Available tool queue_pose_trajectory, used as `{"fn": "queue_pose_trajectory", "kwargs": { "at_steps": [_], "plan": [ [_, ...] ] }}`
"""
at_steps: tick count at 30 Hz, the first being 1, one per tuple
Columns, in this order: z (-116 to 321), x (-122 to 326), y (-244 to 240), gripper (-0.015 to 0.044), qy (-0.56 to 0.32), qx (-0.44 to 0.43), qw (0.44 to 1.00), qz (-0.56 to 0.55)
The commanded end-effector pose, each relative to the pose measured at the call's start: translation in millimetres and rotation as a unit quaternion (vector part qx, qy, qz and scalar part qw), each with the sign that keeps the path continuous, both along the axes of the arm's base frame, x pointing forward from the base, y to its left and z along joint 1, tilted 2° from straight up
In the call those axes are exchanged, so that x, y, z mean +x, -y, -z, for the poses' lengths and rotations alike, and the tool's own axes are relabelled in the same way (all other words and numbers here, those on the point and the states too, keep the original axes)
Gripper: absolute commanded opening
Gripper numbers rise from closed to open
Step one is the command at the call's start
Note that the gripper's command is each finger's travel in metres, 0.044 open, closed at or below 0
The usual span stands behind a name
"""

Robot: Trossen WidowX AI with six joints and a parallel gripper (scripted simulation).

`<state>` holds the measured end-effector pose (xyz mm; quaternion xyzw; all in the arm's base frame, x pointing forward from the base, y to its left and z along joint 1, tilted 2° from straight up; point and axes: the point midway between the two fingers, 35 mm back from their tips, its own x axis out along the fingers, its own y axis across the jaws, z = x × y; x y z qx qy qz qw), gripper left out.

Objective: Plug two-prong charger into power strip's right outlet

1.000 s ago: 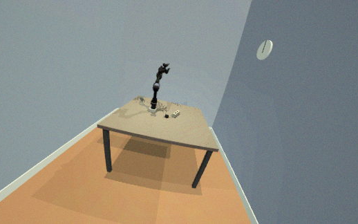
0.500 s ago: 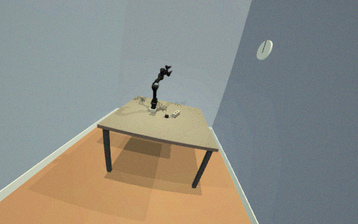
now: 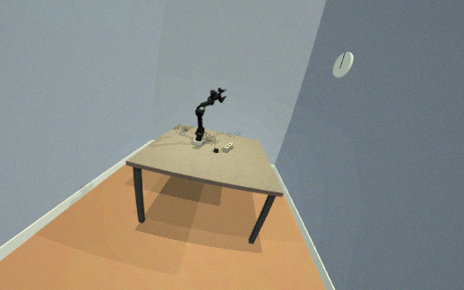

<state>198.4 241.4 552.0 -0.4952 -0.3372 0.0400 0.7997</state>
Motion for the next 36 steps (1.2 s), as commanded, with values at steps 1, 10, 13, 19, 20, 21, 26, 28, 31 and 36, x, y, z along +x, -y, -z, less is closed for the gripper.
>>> {"fn": "queue_pose_trajectory", "kwargs": {
  "at_steps": [1, 10, 13, 19, 20, 21, 26, 28, 31, 36],
  "plan": [
    [12.8, 11.4, -2.1, 0.044, -0.012, -0.01, 1.0, 0.0],
    [37.1, 45.2, 3.3, 0.044, -0.049, -0.03, 0.998, 0.025],
    [45.7, 56.4, 6.6, 0.044, -0.063, -0.036, 0.997, 0.033],
    [64.3, 78.4, 14.9, 0.044, -0.094, -0.043, 0.993, 0.048],
    [67.5, 82.0, 16.6, 0.044, -0.099, -0.044, 0.993, 0.051],
    [70.7, 85.6, 18.3, 0.044, -0.105, -0.045, 0.992, 0.054],
    [89.7, 104.9, 26.8, 0.044, -0.137, -0.055, 0.987, 0.07],
    [97.7, 112.6, 30.7, 0.044, -0.15, -0.058, 0.984, 0.076],
    [109.9, 123.8, 37.3, 0.044, -0.171, -0.063, 0.979, 0.087],
    [130.3, 141.0, 50.7, 0.044, -0.206, -0.069, 0.97, 0.105]
  ]
}}
